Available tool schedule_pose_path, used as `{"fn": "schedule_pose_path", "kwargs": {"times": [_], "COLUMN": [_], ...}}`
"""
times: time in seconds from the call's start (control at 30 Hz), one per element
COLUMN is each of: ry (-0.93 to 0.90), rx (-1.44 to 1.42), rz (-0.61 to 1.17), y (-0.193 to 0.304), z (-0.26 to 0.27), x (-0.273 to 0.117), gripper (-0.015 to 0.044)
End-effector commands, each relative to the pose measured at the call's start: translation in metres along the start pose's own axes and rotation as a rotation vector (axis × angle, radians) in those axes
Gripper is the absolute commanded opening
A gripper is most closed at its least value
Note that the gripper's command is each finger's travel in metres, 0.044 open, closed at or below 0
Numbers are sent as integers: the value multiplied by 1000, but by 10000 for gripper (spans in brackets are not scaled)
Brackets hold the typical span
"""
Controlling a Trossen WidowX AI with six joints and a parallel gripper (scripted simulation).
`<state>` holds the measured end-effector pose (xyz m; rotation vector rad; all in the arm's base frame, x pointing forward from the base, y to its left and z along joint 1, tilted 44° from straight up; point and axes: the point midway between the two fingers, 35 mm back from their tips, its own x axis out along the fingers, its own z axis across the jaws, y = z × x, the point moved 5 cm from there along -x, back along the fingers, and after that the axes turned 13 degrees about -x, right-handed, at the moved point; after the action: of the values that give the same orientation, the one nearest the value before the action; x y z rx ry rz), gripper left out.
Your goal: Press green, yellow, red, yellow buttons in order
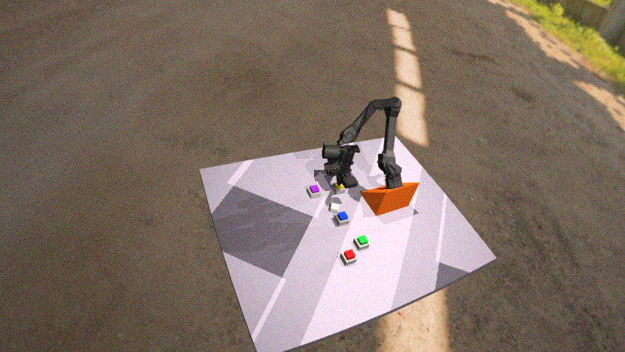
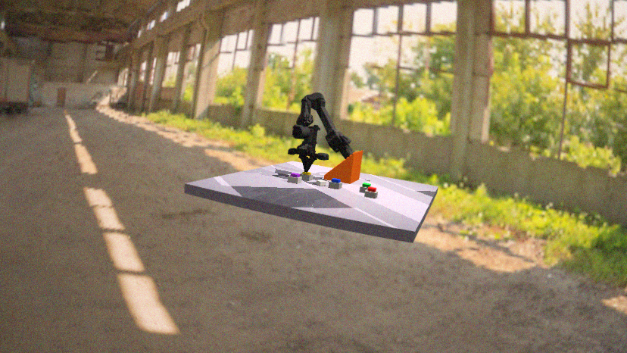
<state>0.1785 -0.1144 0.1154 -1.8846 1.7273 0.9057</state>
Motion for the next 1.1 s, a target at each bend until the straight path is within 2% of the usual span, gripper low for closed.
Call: {"fn": "schedule_pose_path", "kwargs": {"times": [0.0,0.53,0.7,0.87,1.07], "ry": [-8,-8,-10,-11,-15], "rx": [-12,-12,-11,-12,-13], "rz": [4,4,4,4,4], "y": [2,2,1,1,0], "z": [3,3,3,3,3], "x": [2,2,-28,-32,-89], "gripper": [20,20,20,20,20]}}
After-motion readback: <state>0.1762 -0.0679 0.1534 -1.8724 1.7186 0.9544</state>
